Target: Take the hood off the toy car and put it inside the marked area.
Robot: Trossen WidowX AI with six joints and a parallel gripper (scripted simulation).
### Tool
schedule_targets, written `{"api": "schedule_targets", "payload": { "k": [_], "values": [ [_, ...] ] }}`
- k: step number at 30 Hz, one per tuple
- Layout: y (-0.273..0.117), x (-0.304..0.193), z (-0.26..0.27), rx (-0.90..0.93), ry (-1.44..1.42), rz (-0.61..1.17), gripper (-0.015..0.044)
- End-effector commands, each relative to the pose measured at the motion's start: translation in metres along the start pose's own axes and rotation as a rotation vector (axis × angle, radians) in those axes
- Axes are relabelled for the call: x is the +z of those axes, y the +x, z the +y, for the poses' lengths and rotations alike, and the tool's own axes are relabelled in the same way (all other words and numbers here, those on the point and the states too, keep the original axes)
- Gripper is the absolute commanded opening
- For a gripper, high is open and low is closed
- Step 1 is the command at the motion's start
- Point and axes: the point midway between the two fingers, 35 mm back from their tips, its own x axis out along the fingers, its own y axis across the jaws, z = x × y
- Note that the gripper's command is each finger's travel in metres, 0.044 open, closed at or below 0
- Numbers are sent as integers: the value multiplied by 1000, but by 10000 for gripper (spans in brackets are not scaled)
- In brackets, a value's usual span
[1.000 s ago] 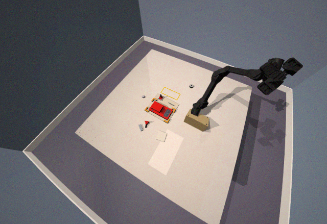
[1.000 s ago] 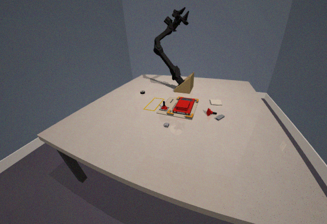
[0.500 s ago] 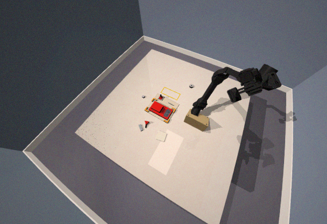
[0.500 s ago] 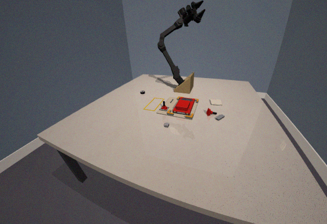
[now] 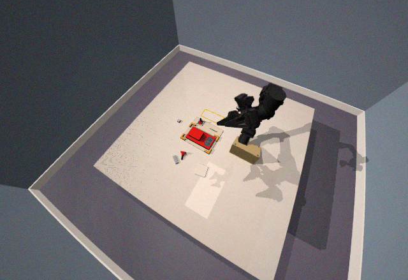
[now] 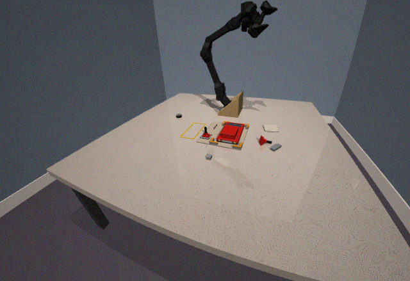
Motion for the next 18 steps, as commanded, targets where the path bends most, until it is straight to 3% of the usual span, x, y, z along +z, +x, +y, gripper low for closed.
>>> {"api": "schedule_targets", "payload": {
  "k": [1,10,18],
  "values": [
    [40,1,-48,-148,-67,39,440],
    [109,13,-194,-541,-176,193,440],
    [121,9,-334,-871,-197,436,440]
  ]
}}
